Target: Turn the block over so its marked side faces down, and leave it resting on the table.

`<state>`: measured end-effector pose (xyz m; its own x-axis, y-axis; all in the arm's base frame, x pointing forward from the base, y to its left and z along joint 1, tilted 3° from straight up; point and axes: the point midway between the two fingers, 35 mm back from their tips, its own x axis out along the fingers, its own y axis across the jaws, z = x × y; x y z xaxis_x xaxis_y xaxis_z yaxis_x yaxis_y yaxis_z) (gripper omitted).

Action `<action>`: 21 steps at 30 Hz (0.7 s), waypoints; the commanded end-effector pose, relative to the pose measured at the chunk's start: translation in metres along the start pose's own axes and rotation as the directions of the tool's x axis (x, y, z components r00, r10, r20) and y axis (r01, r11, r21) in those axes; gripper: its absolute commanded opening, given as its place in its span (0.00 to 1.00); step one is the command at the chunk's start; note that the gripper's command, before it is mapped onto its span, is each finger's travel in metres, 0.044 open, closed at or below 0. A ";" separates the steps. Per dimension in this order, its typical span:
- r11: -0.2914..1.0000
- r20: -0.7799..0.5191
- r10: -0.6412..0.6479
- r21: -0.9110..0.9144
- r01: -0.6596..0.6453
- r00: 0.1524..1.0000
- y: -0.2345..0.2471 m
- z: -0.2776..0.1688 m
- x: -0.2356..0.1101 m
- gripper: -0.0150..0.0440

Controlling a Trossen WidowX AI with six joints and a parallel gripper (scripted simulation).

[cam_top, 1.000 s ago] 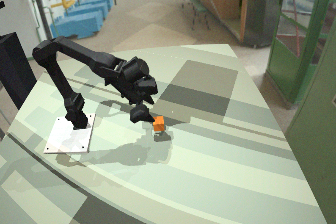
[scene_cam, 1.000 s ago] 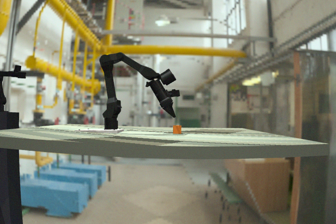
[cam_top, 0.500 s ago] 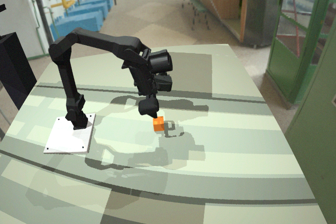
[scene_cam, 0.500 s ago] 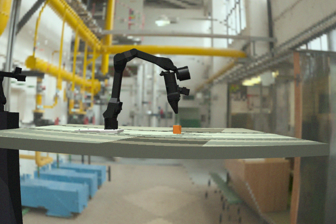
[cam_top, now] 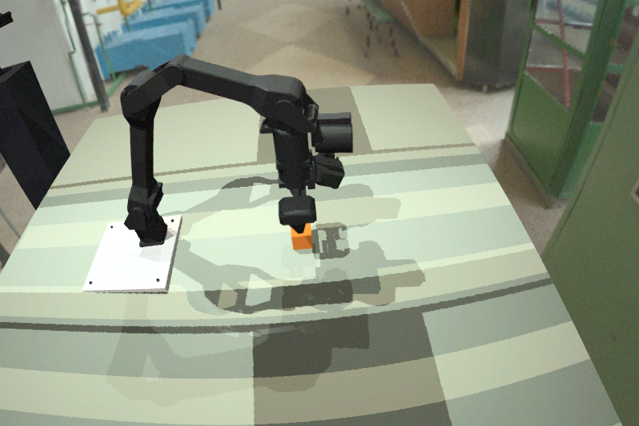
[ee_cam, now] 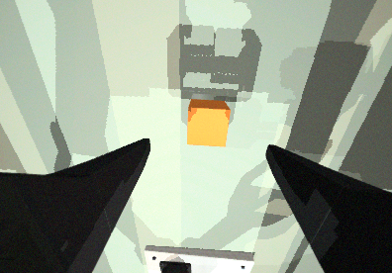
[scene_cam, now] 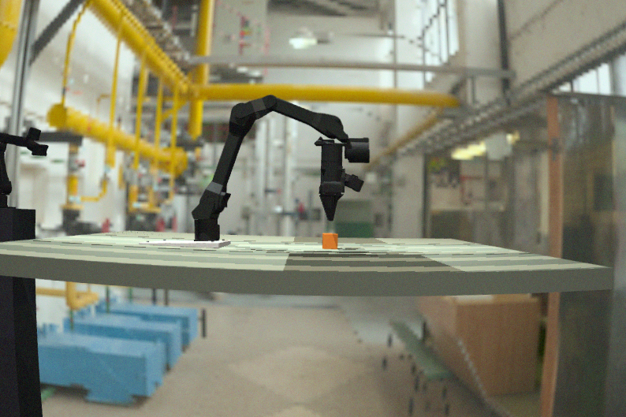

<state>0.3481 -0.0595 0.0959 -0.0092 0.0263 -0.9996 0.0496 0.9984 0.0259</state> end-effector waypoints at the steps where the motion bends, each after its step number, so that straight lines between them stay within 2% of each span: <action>1: 1.000 0.000 -0.006 0.006 0.006 1.000 -0.001 0.000 0.007 1.00; 4: 1.000 0.000 -0.006 0.006 0.006 1.000 -0.001 0.000 0.020 1.00; 21: 1.000 0.000 -0.006 0.006 0.006 1.000 -0.001 0.000 0.045 1.00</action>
<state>0.3483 -0.0588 0.0558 -0.0087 0.0260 -0.9996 0.0495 0.9984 0.0255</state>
